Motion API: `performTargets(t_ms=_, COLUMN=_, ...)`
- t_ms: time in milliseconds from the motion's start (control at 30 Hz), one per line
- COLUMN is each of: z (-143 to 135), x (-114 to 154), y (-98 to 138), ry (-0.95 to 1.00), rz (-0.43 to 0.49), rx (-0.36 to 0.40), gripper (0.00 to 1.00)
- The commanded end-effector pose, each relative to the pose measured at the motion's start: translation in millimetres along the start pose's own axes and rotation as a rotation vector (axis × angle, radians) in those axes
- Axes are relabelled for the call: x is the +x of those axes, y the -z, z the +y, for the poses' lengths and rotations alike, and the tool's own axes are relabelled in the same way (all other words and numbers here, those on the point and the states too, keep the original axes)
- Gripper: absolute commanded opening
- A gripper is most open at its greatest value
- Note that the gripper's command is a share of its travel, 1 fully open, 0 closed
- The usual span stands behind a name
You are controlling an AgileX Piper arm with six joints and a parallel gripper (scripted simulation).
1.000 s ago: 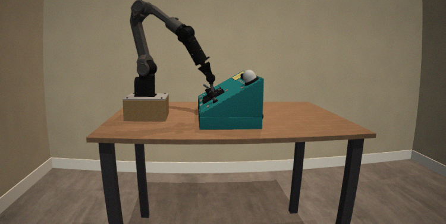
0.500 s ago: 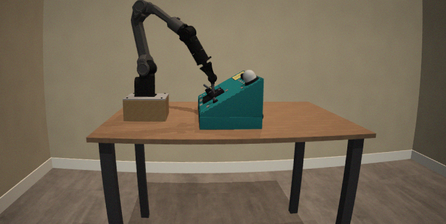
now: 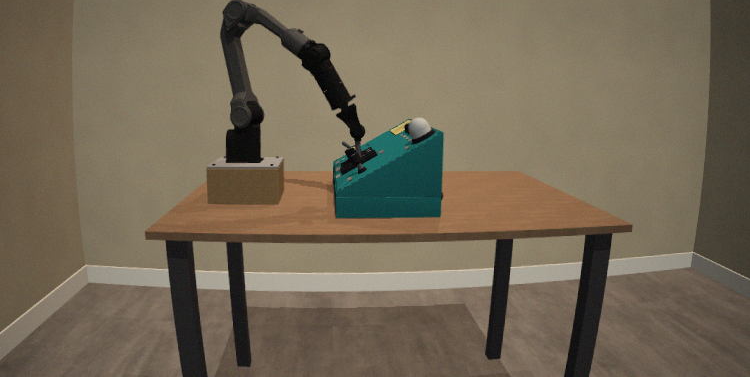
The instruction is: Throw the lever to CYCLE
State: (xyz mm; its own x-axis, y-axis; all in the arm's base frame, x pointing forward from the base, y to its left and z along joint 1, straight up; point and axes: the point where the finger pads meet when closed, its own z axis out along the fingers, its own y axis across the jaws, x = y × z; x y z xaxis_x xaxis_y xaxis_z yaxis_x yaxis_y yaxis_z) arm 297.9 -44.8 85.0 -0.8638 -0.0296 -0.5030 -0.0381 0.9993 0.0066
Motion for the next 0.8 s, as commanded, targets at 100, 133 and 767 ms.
performTargets(t_ms=100, z=0.2, x=0.1, y=-0.1, ry=0.001, rz=0.001, rx=-0.001, gripper=0.0)
performTargets(t_ms=133, z=0.2, x=0.1, y=-0.1, ry=0.001, rz=0.001, rx=-0.001, gripper=0.94)
performTargets(t_ms=767, z=0.2, x=0.1, y=-0.1, ry=0.001, rz=0.001, rx=-0.001, gripper=0.94)
